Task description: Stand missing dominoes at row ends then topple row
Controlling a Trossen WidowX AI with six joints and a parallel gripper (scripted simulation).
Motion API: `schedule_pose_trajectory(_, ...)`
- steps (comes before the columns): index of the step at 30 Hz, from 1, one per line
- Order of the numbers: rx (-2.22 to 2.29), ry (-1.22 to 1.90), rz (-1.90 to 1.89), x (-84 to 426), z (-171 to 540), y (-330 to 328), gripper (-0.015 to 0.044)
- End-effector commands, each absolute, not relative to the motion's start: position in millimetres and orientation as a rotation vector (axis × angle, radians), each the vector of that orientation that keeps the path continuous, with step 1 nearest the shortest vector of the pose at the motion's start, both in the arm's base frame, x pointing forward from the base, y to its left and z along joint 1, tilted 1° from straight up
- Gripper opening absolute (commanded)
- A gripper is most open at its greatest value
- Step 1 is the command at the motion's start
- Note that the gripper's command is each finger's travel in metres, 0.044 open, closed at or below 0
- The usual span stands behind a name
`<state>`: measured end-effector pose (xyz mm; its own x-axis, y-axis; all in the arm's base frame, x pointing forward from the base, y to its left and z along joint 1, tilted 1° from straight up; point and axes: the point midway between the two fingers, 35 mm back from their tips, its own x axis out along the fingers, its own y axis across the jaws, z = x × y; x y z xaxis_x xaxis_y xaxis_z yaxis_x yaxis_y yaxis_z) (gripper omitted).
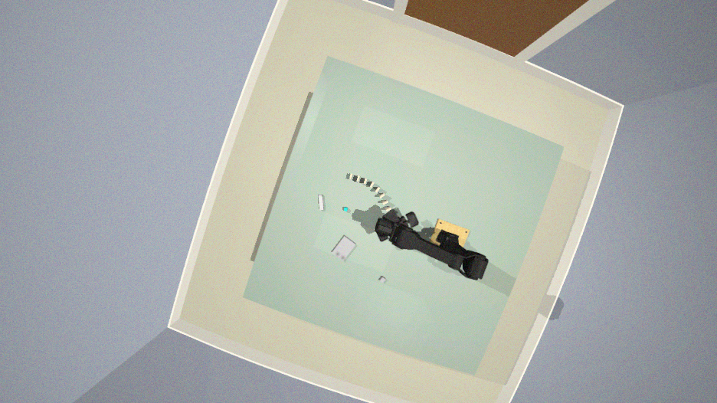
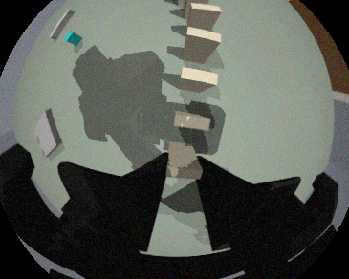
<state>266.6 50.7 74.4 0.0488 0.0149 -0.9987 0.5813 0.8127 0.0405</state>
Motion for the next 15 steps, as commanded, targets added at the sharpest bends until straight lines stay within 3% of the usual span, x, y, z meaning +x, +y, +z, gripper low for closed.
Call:
schedule_pose_trajectory(1,0.507,1.480,-0.467,264.2,65.5,50.3,0.0107)
schedule_pose_trajectory(11,0.507,1.480,-0.467,264.2,65.5,50.3,0.0107)
schedule_pose_trajectory(15,0.507,1.480,-0.467,264.2,65.5,50.3,0.0212)
